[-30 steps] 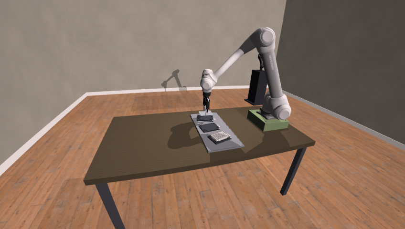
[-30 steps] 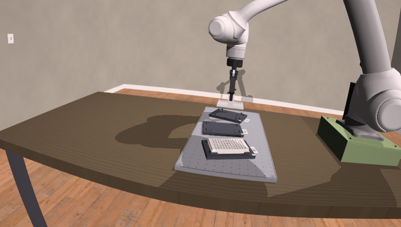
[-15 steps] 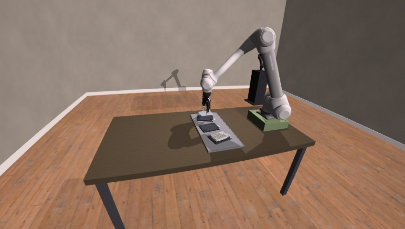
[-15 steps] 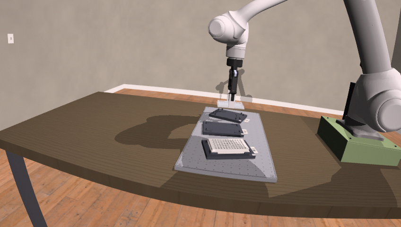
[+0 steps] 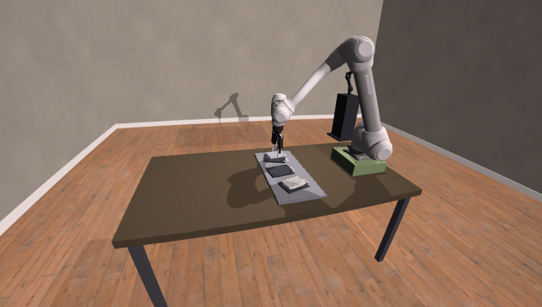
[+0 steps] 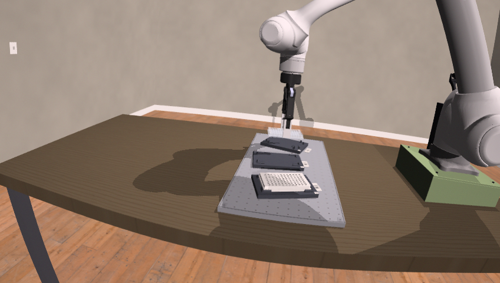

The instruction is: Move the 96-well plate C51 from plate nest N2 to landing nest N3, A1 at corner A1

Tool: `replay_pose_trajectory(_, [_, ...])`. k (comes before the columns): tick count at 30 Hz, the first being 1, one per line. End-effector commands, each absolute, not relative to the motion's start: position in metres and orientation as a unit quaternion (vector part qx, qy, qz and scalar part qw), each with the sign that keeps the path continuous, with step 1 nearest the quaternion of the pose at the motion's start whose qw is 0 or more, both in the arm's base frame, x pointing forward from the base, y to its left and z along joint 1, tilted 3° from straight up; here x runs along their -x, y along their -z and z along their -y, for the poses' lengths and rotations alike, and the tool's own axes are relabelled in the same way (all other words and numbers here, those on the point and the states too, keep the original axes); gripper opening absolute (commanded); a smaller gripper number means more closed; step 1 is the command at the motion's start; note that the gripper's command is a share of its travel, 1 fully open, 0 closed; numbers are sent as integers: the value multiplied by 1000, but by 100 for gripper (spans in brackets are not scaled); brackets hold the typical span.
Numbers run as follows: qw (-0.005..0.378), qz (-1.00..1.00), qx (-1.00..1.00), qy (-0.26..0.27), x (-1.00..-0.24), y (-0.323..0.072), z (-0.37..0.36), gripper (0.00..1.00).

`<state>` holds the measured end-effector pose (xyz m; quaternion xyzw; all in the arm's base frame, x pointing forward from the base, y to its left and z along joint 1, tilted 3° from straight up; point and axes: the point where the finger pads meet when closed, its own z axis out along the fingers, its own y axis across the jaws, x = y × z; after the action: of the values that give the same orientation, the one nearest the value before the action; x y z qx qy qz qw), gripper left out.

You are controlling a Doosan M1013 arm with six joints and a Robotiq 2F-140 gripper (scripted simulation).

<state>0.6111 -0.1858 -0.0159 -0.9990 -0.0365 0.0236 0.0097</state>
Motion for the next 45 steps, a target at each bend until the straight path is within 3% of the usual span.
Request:
replay_pose_trajectory(1, [10, 37, 999, -23, -617, 15, 154, 0])
replay_pose_trajectory(21, [10, 37, 999, -23, -635, 14, 52, 0])
replay_pose_trajectory(45, [10, 37, 999, -23, -636, 14, 46, 0])
